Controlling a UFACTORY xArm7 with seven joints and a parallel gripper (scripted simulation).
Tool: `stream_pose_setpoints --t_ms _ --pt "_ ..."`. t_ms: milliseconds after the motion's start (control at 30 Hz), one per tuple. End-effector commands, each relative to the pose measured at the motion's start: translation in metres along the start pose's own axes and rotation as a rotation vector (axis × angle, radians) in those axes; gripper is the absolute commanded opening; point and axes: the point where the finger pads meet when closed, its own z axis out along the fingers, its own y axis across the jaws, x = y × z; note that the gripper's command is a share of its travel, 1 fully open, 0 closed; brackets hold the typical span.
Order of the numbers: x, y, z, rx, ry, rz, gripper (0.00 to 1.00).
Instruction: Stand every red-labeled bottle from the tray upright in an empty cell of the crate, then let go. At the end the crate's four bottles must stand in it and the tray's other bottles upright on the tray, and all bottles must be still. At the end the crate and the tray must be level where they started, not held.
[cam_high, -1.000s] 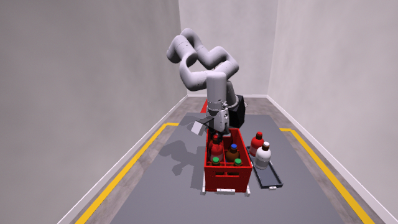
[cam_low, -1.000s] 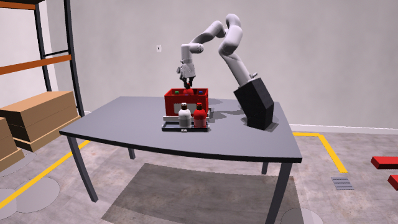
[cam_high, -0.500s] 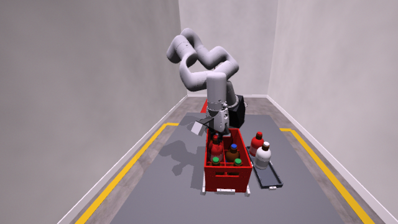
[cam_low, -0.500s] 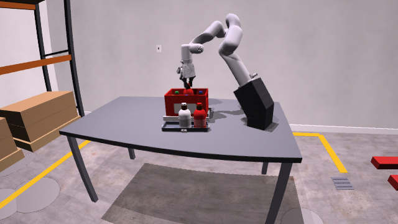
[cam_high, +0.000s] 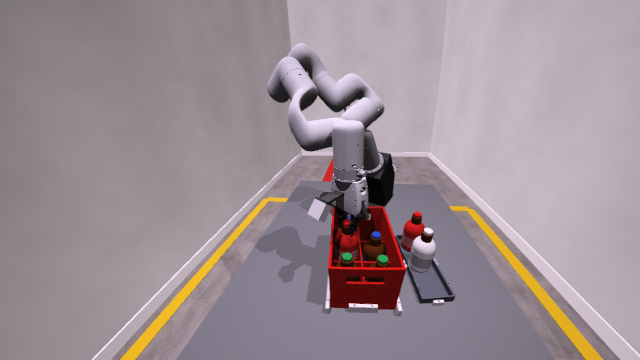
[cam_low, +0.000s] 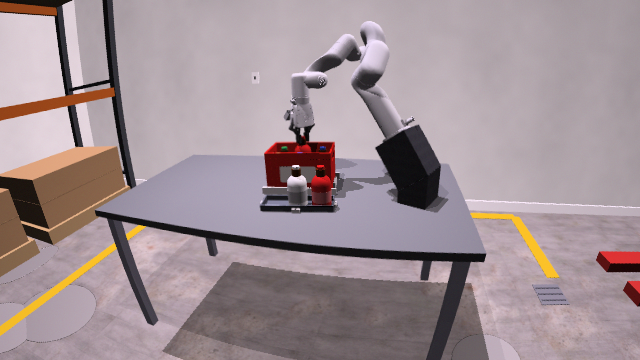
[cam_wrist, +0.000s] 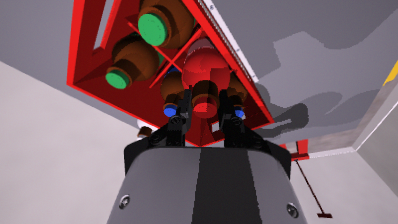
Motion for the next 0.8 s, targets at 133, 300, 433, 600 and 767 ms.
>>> stream_pose_setpoints --t_ms 133,300,433,600,767 --pt "0.001 -0.001 0.009 0.002 0.002 0.000 0.00" --pt "0.001 -0.001 0.012 0.002 0.002 0.000 0.00" --pt "0.001 -0.001 0.017 0.002 0.002 0.000 0.00" --pt "0.001 -0.001 0.022 0.002 0.002 0.000 0.00" --pt "0.001 -0.001 0.025 0.002 0.002 0.000 0.00"
